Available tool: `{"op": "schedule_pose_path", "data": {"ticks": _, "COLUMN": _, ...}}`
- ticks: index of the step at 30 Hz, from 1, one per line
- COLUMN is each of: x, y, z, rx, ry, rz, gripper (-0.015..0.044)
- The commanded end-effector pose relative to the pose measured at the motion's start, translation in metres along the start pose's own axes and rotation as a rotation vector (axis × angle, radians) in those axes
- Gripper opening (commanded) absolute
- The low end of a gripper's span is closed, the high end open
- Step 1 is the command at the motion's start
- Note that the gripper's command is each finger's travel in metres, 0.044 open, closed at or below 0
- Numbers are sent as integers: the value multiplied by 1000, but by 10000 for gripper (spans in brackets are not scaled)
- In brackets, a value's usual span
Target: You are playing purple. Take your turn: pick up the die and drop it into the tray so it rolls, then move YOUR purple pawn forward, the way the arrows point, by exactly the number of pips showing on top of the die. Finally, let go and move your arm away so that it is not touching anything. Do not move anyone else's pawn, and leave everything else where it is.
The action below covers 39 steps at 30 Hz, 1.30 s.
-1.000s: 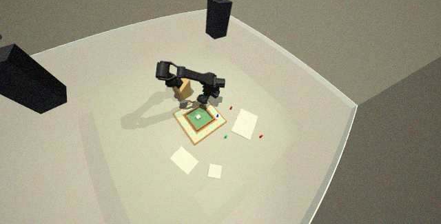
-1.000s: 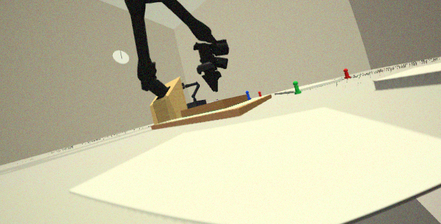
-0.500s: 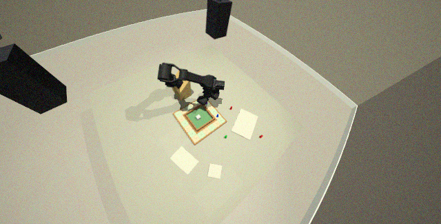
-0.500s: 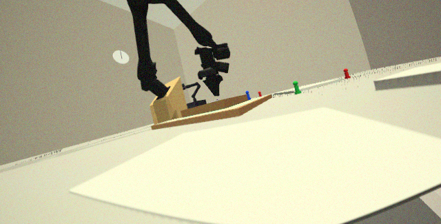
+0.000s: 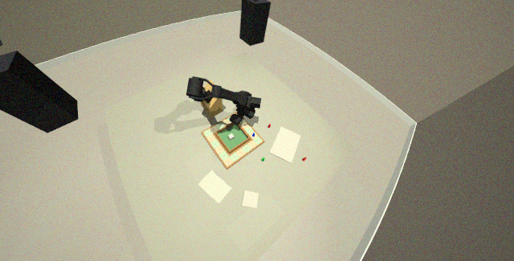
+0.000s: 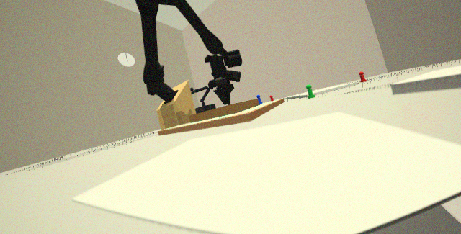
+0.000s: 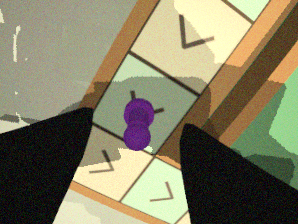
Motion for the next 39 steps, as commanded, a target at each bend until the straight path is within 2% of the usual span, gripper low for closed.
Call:
{"op": "schedule_pose_path", "data": {"ticks": 1, "x": 10, "y": 3, "z": 0, "rx": -8, "ry": 6, "rz": 9, "gripper": 200}}
{"op": "schedule_pose_path", "data": {"ticks": 6, "x": 15, "y": 3, "z": 0, "rx": -8, "ry": 6, "rz": 10, "gripper": 200}}
{"op": "schedule_pose_path", "data": {"ticks": 12, "x": 15, "y": 3, "z": 0, "rx": -8, "ry": 6, "rz": 10, "gripper": 43}}
{"op": "schedule_pose_path", "data": {"ticks": 18, "x": 15, "y": 3, "z": 0, "rx": -8, "ry": 6, "rz": 10, "gripper": 3}}
{"op": "schedule_pose_path", "data": {"ticks": 24, "x": 6, "y": 0, "z": 1, "rx": -8, "ry": 4, "rz": 8, "gripper": 0}}
{"op": "schedule_pose_path", "data": {"ticks": 39, "x": -102, "y": -6, "z": 3, "rx": -9, "ry": -1, "rz": 7, "gripper": 0}}
Point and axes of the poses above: the point midway between the two fingers, 35 mm back from their tips, its own x axis out along the fingers, its own z axis across the jaws, y = z × x, the point moved 6 cm from there along -x, back along the fingers, and after that the axes turned 5 degrees about -x, right-handed, at the moved point
